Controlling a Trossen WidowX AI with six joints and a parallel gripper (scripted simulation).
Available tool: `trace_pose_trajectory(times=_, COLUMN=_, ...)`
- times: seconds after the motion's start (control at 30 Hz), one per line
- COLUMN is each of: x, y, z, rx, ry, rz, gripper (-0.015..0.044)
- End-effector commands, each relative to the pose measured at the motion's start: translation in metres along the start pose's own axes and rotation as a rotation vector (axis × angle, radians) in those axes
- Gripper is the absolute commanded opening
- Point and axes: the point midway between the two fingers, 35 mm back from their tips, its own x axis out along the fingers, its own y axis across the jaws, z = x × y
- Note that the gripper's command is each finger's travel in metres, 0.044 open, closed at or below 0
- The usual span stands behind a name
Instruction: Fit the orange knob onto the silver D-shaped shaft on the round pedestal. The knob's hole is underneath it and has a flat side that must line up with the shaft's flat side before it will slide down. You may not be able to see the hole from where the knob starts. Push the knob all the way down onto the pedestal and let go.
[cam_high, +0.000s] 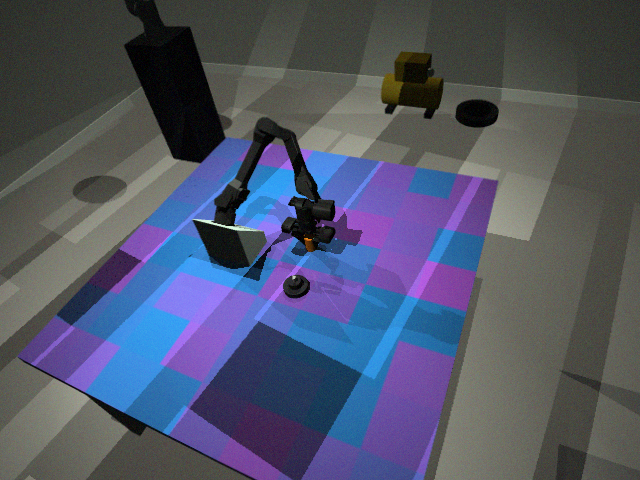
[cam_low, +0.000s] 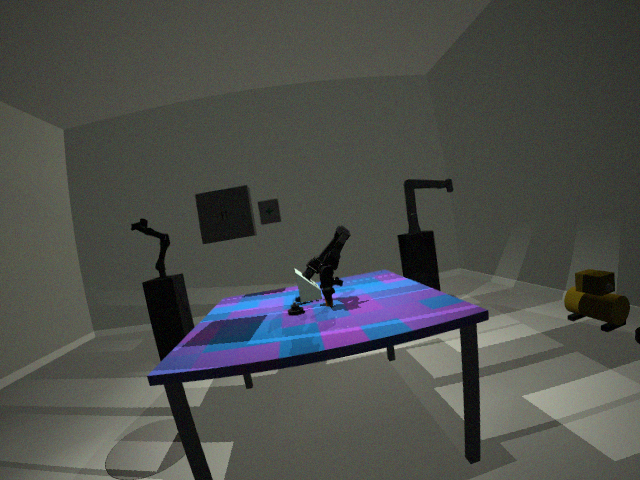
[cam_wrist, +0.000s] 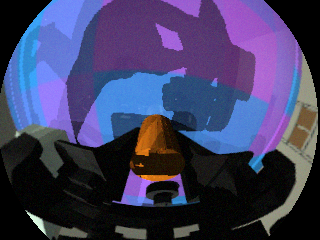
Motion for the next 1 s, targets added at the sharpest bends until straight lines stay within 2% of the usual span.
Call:
trace_pose_trajectory(times=0.0, x=0.0, y=0.0, z=0.0, rx=0.0, ry=0.0, rz=0.0, gripper=0.0105)
trace_pose_trajectory(times=0.17, x=0.0, y=0.0, z=0.0, rx=0.0, ry=0.0, rz=0.0, gripper=0.0236)
trace_pose_trajectory(times=0.7, x=0.0, y=0.0, z=0.0, rx=0.0, ry=0.0, rz=0.0, gripper=0.024)
trace_pose_trajectory(times=0.77, x=-0.01, y=-0.002, z=-0.001, rx=0.0, ry=0.002, rz=0.0, gripper=0.0292)
trace_pose_trajectory(times=0.9, x=-0.071, y=-0.002, z=-0.002, rx=0.004, ry=0.003, rz=-0.001, gripper=0.0398)
trace_pose_trajectory(times=0.97, x=-0.081, y=0.0, z=-0.001, rx=0.004, ry=0.001, rz=-0.001, gripper=0.044)
